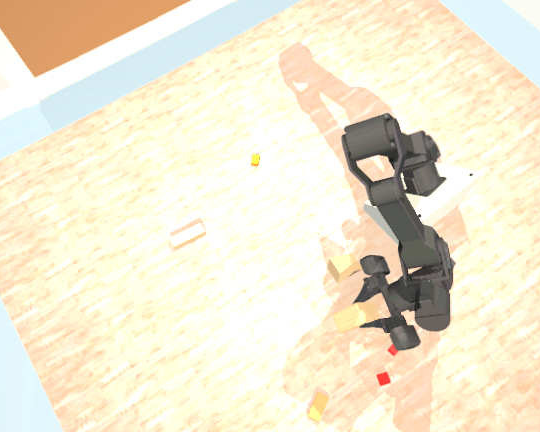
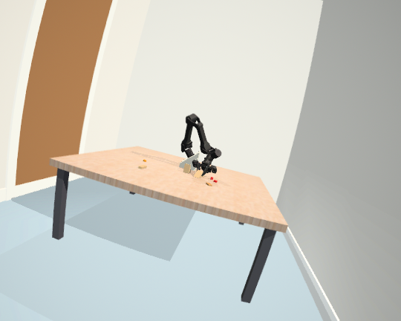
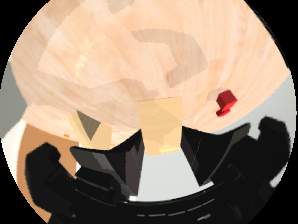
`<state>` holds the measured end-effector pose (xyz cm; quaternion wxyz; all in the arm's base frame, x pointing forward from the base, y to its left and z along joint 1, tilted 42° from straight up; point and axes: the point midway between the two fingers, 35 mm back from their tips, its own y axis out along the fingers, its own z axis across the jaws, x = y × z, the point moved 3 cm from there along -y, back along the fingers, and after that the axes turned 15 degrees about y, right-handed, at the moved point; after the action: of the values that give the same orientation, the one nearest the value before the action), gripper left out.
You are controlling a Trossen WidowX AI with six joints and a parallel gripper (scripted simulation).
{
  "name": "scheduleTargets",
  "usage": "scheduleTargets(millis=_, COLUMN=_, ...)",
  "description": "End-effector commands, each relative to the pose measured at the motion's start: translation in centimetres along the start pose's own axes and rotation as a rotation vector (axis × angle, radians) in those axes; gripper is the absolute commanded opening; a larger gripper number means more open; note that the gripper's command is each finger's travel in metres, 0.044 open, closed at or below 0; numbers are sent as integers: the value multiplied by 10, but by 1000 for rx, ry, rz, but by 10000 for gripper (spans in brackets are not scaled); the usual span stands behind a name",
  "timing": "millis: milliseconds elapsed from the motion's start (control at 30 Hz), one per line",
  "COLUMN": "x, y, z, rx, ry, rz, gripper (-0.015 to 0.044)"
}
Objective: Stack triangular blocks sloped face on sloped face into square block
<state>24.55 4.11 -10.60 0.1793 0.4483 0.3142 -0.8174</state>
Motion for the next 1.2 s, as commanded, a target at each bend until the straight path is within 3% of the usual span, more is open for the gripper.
scheduleTargets(millis=0, x=0, y=0, z=0, rx=0, ry=0, rz=0, gripper=98)
scheduleTargets(millis=133, x=-2, y=-3, z=-2, rx=-2, ry=1, rz=-2, gripper=0)
scheduleTargets(millis=933, x=-66, y=-69, z=-20, rx=-3, ry=2, rz=-4, gripper=0)
scheduleTargets(millis=1167, x=-67, y=-69, z=-20, rx=2, ry=44, rz=-12, gripper=0)
